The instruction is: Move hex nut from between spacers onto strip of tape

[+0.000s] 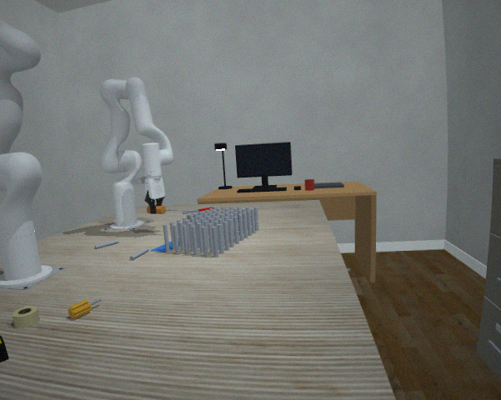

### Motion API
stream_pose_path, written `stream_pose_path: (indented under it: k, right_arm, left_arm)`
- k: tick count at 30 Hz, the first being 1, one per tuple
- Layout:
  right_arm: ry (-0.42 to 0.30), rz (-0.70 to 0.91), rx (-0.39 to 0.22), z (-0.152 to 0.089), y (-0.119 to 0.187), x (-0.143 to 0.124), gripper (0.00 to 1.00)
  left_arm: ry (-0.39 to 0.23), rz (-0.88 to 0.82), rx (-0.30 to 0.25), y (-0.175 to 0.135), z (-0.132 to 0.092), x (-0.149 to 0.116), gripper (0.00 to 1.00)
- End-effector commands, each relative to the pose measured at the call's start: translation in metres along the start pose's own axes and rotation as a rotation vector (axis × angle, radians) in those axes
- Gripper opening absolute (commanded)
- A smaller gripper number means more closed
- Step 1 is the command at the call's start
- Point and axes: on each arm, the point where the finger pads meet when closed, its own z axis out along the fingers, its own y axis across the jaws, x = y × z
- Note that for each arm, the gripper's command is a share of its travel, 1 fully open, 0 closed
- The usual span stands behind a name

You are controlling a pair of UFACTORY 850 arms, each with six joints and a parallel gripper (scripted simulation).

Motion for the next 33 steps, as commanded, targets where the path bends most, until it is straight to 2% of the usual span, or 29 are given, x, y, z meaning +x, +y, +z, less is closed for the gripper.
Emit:
stream_pose_path:
  k: [1,9,16,33]
  right_arm:
    - [0.002,0.000,0.000,-0.001,0.000,0.000,1.00]
    - [0.002,0.000,0.000,-0.001,0.000,0.000,1.00]
    - [0.002,0.000,0.000,-0.001,0.000,0.000,1.00]
    - [0.002,0.000,0.000,-0.001,0.000,0.000,1.00]
  left_arm:
    - [-0.002,0.000,0.001,-0.001,0.012,-0.002,0.00]
    - [-0.002,0.000,0.001,-0.001,0.039,-0.002,0.00]
    - [-0.002,0.000,0.001,-0.001,0.054,-0.002,0.00]
    - [-0.002,0.000,0.001,-0.001,0.060,-0.002,0.00]
